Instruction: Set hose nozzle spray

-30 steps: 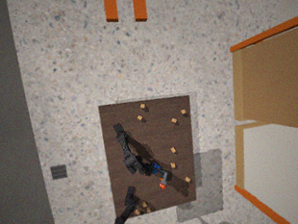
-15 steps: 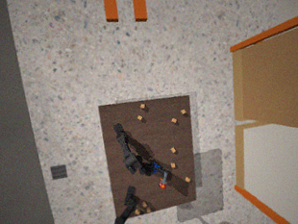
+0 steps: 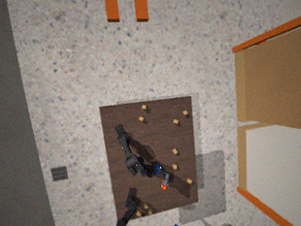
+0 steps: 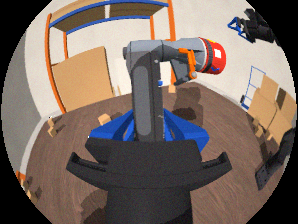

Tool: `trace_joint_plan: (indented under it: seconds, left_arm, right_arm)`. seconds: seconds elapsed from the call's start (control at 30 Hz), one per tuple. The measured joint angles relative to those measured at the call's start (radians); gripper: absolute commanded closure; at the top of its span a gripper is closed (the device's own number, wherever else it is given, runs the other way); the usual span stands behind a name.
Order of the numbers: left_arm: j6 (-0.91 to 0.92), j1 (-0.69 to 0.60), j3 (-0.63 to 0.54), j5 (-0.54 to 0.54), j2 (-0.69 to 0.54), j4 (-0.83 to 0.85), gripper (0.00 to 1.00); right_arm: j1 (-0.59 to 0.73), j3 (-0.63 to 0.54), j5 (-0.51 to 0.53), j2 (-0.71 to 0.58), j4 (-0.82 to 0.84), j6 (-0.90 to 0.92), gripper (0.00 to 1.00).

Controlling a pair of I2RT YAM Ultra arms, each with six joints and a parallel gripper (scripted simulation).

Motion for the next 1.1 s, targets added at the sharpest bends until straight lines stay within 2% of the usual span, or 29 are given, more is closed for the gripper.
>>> trace_joint_plan:
  seconds: [1.1]
  left_arm:
    - [0.0, 0.0, 0.0, 0.0, 0.0, -0.001, 0.64]
  right_arm:
    - [0.123, -0.344, -0.789, 0.176, 0.531, 0.583, 0.13]
